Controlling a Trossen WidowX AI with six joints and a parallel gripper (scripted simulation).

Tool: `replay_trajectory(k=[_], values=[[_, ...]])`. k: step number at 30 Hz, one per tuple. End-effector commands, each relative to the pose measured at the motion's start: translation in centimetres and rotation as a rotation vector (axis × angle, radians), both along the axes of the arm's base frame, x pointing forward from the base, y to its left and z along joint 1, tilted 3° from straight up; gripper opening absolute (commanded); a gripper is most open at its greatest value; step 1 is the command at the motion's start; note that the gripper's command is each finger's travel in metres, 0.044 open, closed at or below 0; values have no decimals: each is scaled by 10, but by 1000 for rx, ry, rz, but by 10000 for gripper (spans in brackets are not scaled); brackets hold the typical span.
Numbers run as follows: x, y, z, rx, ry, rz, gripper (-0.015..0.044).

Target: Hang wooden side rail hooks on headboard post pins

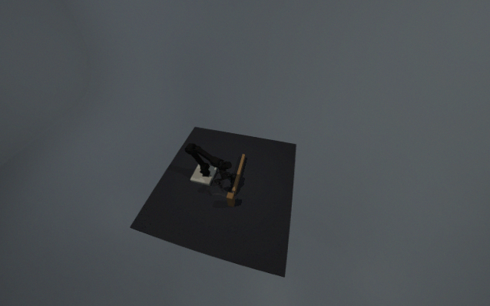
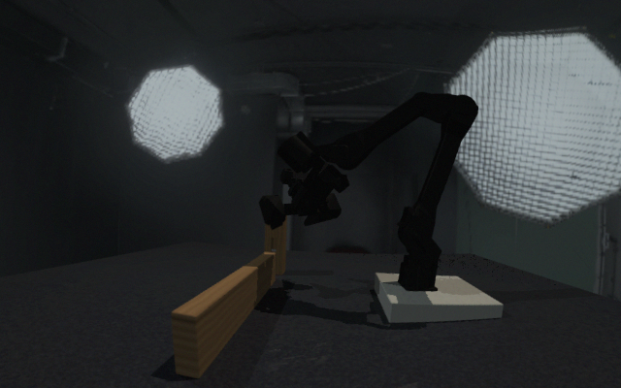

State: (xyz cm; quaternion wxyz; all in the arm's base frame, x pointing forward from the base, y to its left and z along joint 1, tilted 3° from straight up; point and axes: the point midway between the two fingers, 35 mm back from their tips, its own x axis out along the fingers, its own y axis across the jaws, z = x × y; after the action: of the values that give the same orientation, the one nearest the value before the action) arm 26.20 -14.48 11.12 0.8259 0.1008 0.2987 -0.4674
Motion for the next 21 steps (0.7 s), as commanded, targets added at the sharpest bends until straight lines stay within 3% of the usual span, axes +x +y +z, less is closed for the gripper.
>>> replay_trajectory(k=[1,21], values=[[1,3,6,-25,9,-34,440],[2,4,6,-26,22,-24,440]])
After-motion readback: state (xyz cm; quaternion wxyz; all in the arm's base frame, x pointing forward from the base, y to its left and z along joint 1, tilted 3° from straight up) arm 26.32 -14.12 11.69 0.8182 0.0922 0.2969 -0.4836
